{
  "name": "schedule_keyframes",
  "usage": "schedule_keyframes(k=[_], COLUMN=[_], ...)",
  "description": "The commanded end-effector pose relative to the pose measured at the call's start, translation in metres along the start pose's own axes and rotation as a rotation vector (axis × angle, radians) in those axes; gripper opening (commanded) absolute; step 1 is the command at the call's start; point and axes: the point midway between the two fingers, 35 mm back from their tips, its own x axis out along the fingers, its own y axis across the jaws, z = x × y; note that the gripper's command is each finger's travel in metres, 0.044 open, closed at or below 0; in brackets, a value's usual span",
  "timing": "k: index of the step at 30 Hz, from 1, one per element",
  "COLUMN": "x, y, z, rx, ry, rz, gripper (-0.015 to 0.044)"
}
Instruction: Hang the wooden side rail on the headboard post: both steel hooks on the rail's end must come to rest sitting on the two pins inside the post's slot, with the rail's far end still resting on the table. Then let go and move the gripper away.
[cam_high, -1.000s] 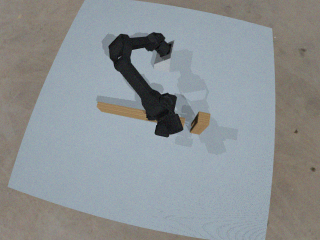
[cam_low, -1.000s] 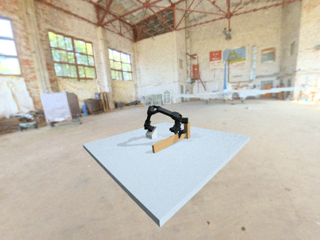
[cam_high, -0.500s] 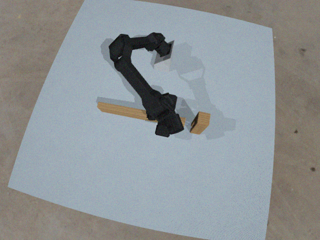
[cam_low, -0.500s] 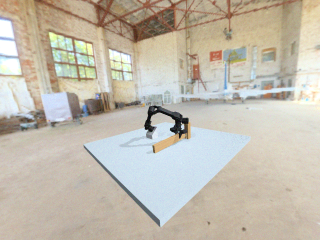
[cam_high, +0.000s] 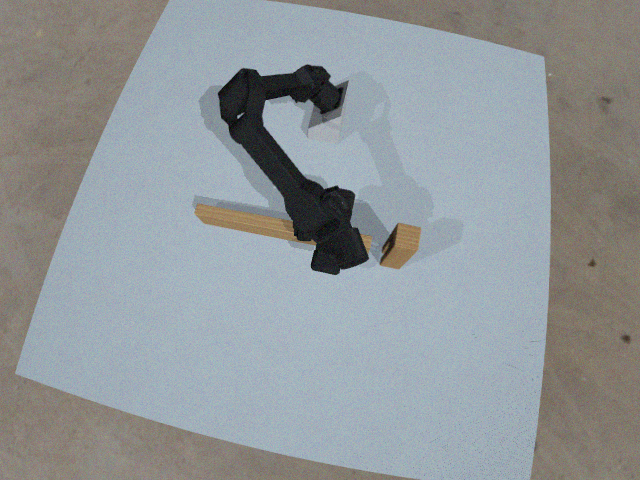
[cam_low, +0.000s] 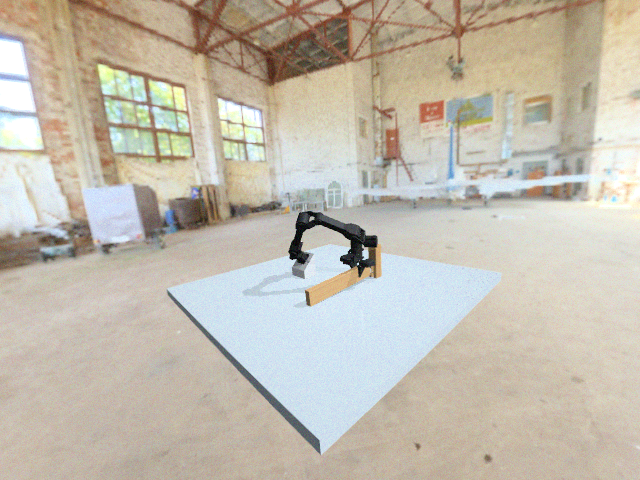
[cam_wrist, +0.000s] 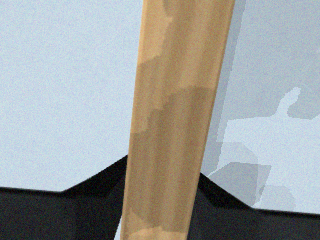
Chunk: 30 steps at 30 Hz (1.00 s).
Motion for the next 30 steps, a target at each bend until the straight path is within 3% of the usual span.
schedule_keyframes(k=[1,30], x=[-0.0041,-0.0041], y=[-0.0004,-0.0006], z=[-0.0036,-0.0066], rx=[-0.004,-0.004], ry=[0.004,0.004], rz=[0.007,0.007], gripper=[0.0000,0.0000])
